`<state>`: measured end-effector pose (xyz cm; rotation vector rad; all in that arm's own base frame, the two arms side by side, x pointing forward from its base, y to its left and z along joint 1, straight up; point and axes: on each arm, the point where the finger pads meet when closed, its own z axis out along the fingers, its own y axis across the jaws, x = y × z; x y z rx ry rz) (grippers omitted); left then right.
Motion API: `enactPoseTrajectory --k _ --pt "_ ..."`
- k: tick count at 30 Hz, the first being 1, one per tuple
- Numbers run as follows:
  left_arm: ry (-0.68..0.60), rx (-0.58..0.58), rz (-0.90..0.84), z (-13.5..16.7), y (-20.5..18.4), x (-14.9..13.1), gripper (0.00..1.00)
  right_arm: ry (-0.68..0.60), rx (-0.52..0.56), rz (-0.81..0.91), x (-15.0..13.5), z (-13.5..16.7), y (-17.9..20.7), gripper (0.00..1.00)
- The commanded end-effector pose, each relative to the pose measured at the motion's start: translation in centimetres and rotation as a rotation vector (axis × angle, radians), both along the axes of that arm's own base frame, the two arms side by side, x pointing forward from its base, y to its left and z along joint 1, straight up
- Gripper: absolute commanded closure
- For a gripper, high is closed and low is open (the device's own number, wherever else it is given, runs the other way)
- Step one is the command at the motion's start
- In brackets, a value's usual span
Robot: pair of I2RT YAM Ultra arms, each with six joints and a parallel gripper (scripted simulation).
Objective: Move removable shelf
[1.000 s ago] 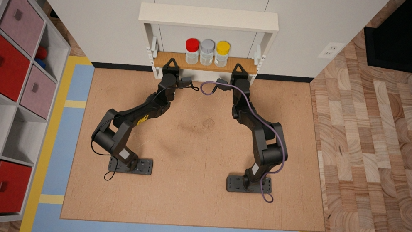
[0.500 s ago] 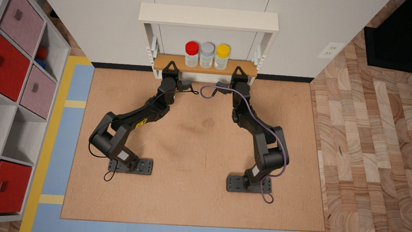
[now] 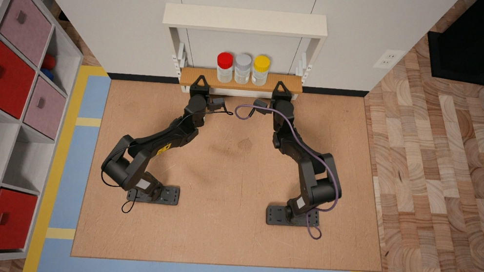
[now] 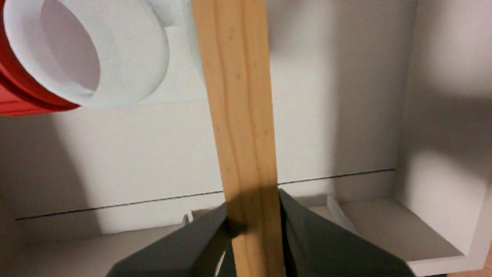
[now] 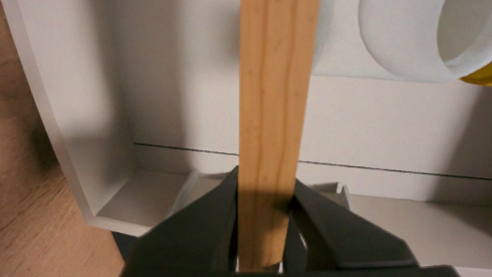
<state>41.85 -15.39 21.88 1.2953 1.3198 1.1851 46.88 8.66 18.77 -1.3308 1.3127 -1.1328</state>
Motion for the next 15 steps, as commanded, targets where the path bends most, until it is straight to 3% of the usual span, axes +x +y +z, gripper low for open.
enactPoseTrajectory --k 1,15 --pt "-0.125 -0.013 0.005 4.0 0.1 -0.6 1.00 -0.154 0.008 -0.008 -0.6 5.3 -0.1 1.00" --pt "-0.125 -0.013 0.005 3.7 0.0 -2.1 1.00 -0.154 0.008 -0.008 -2.1 5.1 -0.1 1.00"
